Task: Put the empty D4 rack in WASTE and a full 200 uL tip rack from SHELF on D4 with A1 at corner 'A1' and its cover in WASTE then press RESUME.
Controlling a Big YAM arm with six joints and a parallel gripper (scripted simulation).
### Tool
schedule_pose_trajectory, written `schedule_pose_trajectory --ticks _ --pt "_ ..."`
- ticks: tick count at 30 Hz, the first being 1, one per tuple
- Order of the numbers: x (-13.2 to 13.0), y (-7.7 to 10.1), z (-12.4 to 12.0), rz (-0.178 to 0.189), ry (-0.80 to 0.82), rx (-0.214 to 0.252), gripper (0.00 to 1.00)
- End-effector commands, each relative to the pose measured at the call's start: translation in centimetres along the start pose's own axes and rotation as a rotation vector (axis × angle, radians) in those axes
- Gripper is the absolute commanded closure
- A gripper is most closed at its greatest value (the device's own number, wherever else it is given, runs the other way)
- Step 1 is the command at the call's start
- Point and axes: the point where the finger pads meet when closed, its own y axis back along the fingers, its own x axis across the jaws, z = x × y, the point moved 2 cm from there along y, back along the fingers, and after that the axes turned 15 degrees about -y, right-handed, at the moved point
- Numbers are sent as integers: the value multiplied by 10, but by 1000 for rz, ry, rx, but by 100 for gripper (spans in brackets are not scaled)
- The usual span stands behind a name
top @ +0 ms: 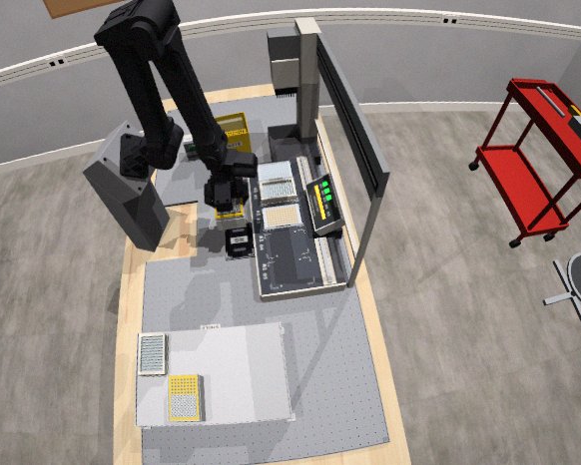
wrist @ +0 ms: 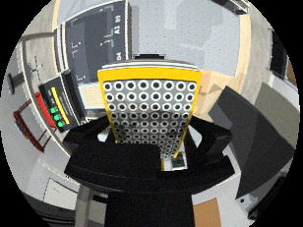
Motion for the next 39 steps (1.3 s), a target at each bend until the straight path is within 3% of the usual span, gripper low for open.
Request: schedule_pose_trajectory --ticks 1,39 --pt "2 -7 3 7 11 -8 100" --pt "2 -64 4 11 10 -9 100"
